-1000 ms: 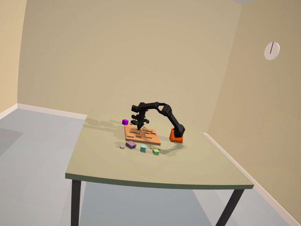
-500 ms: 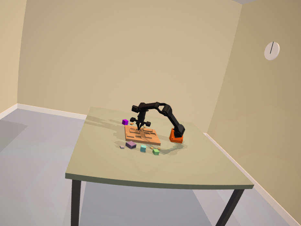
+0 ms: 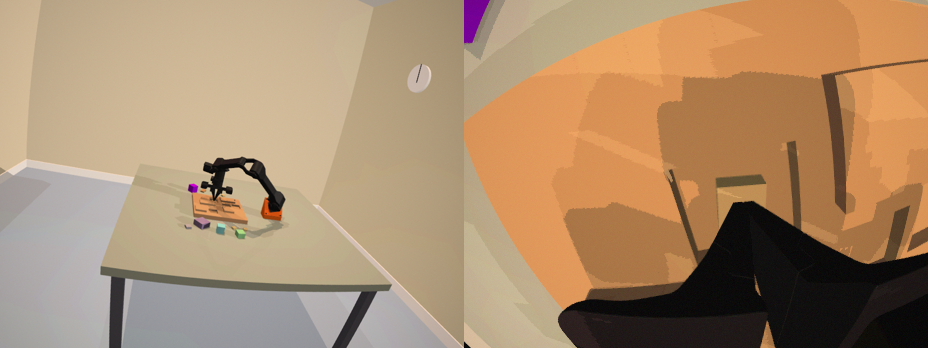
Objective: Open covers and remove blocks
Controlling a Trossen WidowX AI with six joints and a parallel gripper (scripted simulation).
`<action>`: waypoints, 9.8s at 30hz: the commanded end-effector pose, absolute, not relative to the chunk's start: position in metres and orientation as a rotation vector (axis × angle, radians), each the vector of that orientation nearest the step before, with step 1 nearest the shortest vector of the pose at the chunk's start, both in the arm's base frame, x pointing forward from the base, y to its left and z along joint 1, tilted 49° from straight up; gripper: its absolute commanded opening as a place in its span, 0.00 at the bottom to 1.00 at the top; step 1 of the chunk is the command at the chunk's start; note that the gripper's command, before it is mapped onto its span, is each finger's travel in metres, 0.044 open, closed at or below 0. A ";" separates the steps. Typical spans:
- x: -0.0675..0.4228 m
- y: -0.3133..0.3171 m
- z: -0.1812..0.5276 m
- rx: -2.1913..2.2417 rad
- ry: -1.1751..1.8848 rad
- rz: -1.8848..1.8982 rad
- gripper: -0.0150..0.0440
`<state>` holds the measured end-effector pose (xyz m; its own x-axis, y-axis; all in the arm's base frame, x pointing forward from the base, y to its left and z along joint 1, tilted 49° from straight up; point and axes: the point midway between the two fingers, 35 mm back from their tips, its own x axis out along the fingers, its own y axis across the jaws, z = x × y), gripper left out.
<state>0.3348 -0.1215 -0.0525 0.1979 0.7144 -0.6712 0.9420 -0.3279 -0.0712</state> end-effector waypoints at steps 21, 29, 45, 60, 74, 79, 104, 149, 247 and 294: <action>0.322 -0.167 -0.013 2.144 1.548 -0.915 0.50; 0.326 -0.154 -0.024 2.144 1.548 -0.914 0.50; 0.329 -0.142 -0.035 2.145 1.549 -0.913 0.50; 0.330 -0.139 -0.037 2.145 1.549 -0.913 0.50; 0.333 -0.130 -0.046 2.146 1.549 -0.912 0.50; 0.334 -0.126 -0.049 2.146 1.550 -0.912 0.50; 0.336 -0.120 -0.056 2.139 1.548 -0.911 0.42; 0.326 -0.160 -0.021 2.144 1.547 -0.915 0.39; 0.171 -0.234 -0.141 2.134 1.540 -0.933 0.39; 0.181 -0.186 -0.182 2.129 1.544 -0.927 0.57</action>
